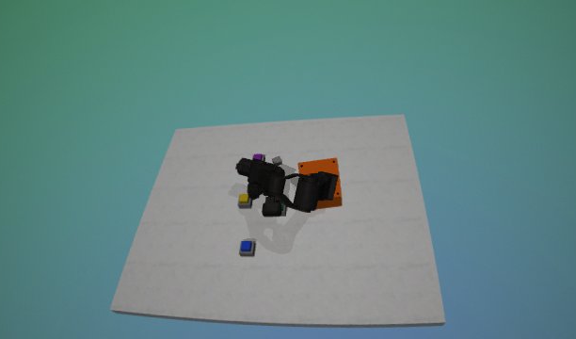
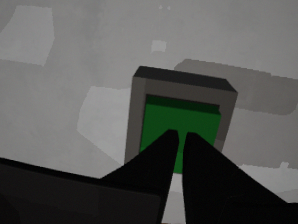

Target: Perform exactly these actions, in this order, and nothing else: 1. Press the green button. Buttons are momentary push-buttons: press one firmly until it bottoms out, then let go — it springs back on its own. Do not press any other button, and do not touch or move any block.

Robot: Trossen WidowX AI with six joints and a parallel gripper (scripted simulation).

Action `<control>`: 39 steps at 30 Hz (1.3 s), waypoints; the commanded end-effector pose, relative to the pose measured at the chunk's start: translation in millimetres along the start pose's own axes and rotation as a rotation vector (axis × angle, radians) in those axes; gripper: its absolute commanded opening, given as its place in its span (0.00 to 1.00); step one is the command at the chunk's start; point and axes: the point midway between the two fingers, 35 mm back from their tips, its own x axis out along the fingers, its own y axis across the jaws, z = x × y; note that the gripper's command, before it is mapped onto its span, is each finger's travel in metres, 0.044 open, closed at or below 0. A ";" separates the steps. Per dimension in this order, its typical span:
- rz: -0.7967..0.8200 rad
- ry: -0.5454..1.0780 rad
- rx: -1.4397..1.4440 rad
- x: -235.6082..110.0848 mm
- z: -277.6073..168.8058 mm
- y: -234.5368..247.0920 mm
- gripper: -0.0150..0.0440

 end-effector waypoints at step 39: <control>0.007 -0.002 0.002 -88.6 65.1 149.3 0.87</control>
